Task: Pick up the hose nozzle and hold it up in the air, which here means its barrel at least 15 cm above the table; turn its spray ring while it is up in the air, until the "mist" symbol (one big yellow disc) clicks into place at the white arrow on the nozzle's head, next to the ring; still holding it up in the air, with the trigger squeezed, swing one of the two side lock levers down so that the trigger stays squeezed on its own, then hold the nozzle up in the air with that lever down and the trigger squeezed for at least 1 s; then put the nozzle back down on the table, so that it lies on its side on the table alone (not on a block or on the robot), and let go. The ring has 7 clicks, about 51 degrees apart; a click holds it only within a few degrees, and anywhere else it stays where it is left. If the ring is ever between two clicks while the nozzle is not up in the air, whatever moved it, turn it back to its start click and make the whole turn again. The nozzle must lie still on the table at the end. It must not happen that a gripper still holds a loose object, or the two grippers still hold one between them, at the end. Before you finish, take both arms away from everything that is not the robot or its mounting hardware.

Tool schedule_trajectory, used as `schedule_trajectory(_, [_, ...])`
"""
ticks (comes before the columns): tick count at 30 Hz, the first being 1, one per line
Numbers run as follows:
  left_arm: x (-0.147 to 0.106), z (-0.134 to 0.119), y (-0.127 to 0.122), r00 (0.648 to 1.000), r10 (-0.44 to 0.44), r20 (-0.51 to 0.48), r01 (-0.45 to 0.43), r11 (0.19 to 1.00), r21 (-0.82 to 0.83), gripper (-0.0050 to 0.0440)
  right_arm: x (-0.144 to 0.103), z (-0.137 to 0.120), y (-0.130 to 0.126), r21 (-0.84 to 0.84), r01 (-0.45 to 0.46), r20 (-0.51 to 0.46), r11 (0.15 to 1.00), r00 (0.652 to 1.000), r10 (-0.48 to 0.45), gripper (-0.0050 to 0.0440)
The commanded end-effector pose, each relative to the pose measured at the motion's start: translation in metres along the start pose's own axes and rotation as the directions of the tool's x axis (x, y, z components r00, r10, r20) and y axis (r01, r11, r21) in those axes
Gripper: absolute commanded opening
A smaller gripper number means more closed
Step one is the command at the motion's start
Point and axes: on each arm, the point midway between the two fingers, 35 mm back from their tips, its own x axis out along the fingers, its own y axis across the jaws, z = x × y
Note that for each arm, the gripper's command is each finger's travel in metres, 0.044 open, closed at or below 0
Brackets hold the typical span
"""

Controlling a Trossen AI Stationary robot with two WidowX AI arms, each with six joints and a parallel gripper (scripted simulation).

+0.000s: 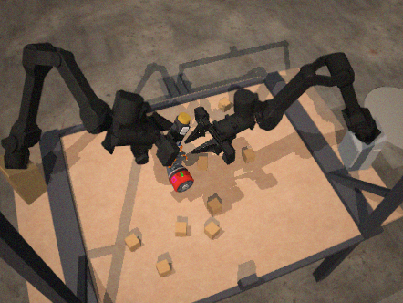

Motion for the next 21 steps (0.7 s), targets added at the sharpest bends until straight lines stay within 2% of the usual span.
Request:
schedule_trajectory(1, [-0.004, -0.011, -0.001, 1.0, 0.01, -0.016, -0.01, 0.999, -0.039, 0.0165, 0.007, -0.016, 0.001, -0.015, -0.004, -0.032, 1.0, 0.999, 0.004, 0.0172])
schedule_trajectory(13, [-0.004, -0.011, -0.001, 1.0, 0.01, -0.016, -0.01, 0.999, -0.039, 0.0165, 0.027, -0.016, 0.002, -0.013, -0.005, -0.032, 1.0, 0.999, 0.004, 0.0172])
schedule_trajectory(21, [-0.004, -0.011, -0.001, 1.0, 0.01, -0.016, -0.01, 0.999, -0.039, 0.0165, 0.031, -0.017, 0.002, -0.013, -0.005, -0.033, 1.0, 0.999, 0.004, 0.0172])
